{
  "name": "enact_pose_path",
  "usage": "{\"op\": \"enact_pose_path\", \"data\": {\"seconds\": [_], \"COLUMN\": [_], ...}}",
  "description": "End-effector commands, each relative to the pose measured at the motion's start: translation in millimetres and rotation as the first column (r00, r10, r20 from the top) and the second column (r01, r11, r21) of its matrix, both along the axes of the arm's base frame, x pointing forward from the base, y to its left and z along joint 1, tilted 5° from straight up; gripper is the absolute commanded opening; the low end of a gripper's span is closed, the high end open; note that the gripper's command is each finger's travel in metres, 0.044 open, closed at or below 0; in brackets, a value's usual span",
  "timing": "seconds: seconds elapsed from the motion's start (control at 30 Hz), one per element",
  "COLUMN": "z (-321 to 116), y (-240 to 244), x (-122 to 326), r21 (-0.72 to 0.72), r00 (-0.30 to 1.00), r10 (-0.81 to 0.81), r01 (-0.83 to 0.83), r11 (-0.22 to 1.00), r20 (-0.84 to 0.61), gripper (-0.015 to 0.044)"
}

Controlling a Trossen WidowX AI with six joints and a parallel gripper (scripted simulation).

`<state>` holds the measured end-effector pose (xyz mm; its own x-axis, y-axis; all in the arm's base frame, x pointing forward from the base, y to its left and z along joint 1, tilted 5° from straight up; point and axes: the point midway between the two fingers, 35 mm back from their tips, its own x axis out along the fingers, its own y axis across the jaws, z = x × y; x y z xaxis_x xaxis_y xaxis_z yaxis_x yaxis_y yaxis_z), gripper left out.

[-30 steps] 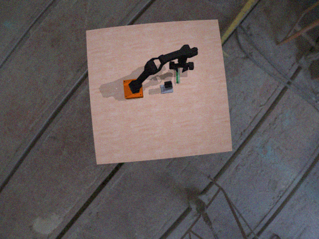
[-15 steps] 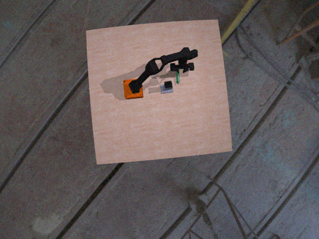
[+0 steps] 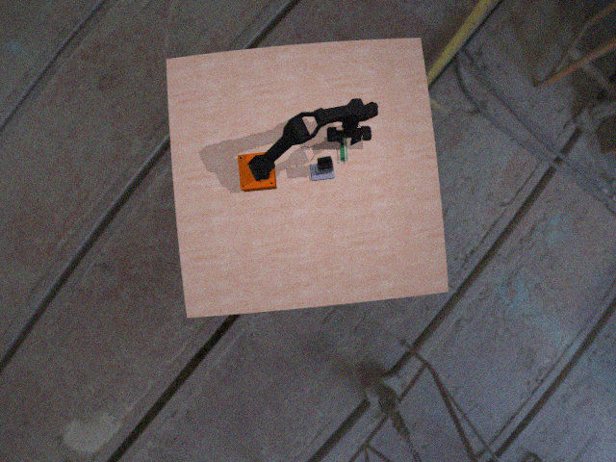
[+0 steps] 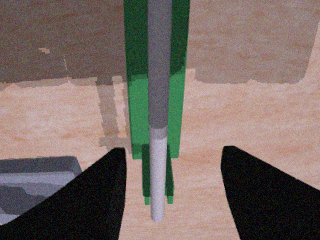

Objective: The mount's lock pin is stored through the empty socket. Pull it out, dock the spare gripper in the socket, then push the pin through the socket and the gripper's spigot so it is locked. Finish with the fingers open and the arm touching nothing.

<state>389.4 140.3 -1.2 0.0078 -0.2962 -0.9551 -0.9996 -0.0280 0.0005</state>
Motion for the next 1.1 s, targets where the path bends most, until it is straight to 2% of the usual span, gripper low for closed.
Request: {"op": "enact_pose_path", "data": {"seconds": [0.0, 0.8, 1.07], "z": [-11, -50, -51], "y": [-2, -3, -3], "x": [-4, -5, -6], "r21": [-0.006, -0.006, -0.006], "r00": [1.0, 1.0, 1.0], "r10": [0.002, 0.002, 0.002], "r01": [-0.002, -0.002, -0.002], "r11": [1.0, 1.0, 1.0], "r20": [-0.019, -0.02, -0.02], "gripper": [0.018, 0.018, 0.018]}}
